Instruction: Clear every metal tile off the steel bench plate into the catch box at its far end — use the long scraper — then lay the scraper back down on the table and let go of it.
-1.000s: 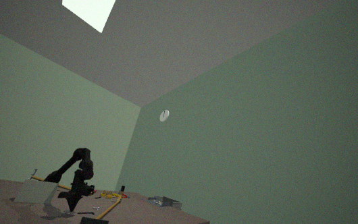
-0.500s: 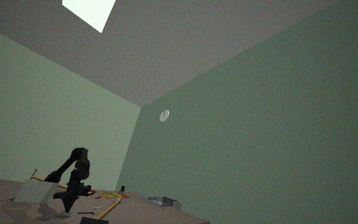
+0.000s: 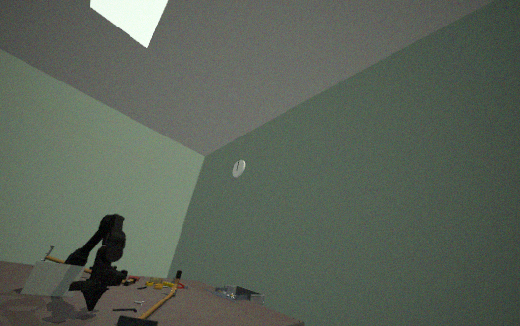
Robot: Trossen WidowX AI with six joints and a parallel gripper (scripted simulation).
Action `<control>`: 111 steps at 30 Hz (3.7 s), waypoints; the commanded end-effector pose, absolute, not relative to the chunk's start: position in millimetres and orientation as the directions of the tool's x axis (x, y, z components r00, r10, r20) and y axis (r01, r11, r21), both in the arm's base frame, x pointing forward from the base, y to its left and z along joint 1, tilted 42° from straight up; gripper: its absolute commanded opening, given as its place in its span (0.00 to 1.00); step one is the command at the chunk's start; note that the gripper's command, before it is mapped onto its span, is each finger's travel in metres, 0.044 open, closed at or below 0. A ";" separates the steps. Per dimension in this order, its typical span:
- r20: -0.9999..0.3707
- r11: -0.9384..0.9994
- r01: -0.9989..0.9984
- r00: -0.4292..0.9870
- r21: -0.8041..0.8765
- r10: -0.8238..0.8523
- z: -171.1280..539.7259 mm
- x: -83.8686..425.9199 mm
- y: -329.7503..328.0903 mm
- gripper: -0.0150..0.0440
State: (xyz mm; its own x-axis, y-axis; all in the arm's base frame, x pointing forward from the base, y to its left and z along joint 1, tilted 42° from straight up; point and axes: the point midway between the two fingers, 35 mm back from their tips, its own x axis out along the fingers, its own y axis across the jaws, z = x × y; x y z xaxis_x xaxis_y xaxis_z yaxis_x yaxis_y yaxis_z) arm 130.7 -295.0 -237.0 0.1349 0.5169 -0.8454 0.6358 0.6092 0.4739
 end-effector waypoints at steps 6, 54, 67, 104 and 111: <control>-0.847 0.614 0.633 0.131 0.471 0.514 -242.7 117.4 -302.2 0.25; -0.834 0.602 0.631 0.137 0.490 0.535 -261.3 57.2 -321.6 0.25; -0.834 0.602 0.631 0.137 0.489 0.535 -227.3 58.7 -353.6 0.25; -0.905 0.676 0.635 0.090 0.374 0.416 -144.1 161.6 -389.0 1.00; -0.928 0.696 0.638 0.084 0.331 0.364 -125.5 200.6 -386.7 1.00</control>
